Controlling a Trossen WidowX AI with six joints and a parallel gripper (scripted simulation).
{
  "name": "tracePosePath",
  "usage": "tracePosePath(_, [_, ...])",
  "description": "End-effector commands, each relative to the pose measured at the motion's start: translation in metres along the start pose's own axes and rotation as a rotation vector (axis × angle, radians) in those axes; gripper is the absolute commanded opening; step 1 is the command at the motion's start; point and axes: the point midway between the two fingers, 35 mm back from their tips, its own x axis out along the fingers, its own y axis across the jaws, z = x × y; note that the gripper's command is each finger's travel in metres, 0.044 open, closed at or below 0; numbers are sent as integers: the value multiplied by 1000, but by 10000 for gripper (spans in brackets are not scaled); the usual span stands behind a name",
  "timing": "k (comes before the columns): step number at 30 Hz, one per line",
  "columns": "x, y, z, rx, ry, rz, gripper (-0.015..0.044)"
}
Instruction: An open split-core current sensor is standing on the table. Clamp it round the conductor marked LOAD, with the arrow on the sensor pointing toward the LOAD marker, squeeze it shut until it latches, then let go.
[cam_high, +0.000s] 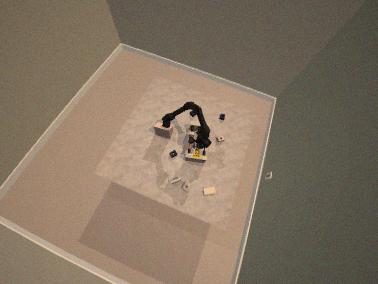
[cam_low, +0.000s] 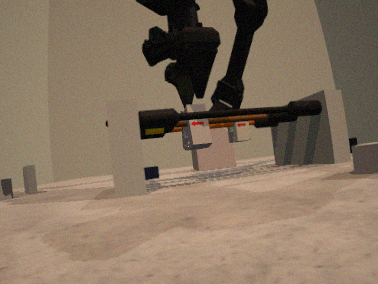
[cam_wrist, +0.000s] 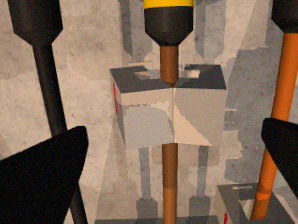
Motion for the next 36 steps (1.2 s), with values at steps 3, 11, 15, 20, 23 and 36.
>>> tracePosePath(3, [0, 0, 0, -1, -1, -2, 440])
tracePosePath(11, [41, 0, 2, 3, 3, 4, 440])
tracePosePath(15, [44, 0, 3, 3, 4, 2, 440])
tracePosePath(20, [51, 0, 2, 3, 4, -1, 440])
tracePosePath(23, [56, 0, 2, 3, 4, -4, 440])
tracePosePath(36, [67, 1, 2, -1, 0, -12, 420])
